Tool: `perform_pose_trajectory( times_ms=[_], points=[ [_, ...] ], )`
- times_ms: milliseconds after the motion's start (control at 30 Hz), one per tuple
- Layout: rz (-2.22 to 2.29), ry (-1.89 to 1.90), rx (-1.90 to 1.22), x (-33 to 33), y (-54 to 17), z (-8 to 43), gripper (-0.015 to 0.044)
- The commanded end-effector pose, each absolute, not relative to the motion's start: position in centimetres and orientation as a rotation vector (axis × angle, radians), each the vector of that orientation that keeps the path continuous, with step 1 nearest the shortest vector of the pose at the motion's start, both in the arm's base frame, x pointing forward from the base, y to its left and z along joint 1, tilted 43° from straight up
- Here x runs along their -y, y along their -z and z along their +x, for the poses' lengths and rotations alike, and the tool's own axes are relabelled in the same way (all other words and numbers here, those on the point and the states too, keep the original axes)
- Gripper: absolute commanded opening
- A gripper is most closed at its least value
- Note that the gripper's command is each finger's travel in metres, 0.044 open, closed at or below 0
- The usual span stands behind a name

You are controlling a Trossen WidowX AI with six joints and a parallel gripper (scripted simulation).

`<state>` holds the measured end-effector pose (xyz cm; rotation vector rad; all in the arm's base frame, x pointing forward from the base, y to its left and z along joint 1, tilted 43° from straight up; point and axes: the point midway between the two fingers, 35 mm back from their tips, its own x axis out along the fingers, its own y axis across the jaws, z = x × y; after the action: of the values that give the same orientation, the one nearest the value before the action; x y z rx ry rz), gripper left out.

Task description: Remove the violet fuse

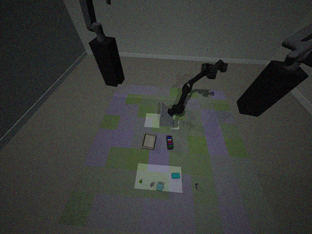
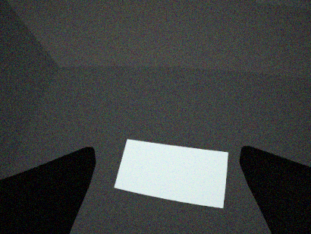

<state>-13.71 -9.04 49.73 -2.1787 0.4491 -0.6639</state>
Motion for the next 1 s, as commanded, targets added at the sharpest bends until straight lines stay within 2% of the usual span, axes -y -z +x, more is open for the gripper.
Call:
perform_pose_trajectory(
  times_ms=[0, 400, 667, 967],
  points=[
    [-2.183, 0.656, -0.449, 9.0, -49.8, -13.4, 0.0374],
    [-2.358, 0.096, -0.422, 5.1, -50.3, 4.3, 0.0067],
    [-2.351, -0.375, -0.383, 2.5, -45.4, 16.0, 0.0067],
    [-2.156, -0.896, -0.374, 0.5, -35.7, 26.5, 0.0067]
  ],
)
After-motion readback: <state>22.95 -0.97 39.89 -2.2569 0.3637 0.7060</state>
